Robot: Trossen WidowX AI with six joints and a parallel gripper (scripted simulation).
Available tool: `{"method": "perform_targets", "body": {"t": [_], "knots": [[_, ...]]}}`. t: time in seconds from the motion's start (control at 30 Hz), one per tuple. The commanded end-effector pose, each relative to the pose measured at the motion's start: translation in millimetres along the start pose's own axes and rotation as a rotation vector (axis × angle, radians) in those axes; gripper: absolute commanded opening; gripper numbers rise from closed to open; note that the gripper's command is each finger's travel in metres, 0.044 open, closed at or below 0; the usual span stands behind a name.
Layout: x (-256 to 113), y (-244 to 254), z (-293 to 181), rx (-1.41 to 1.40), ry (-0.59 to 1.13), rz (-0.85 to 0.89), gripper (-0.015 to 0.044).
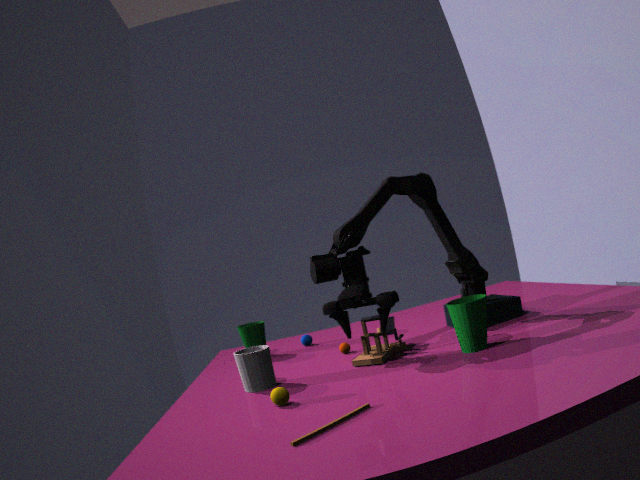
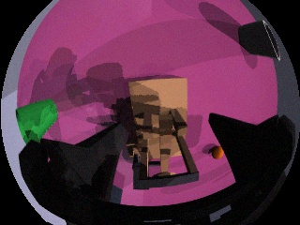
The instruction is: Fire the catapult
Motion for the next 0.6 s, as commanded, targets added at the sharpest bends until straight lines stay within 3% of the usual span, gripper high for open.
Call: {"method": "perform_targets", "body": {"t": [0.0, 0.57], "knots": [[12, 2, -3, 0.005, 0.018, 0.01, 0.044], [37, 3, -5, 0.005, 0.018, 0.01, 0.044]]}}
Point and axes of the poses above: the point midway between the two fingers, 35 mm back from their tips, its own x axis out along the fingers, its own y axis across the jaws, z = x × y, the point moved 1 cm from there along -x, back along the fingers, and after that the axes turned 9 degrees about x, right-handed, at the moved point
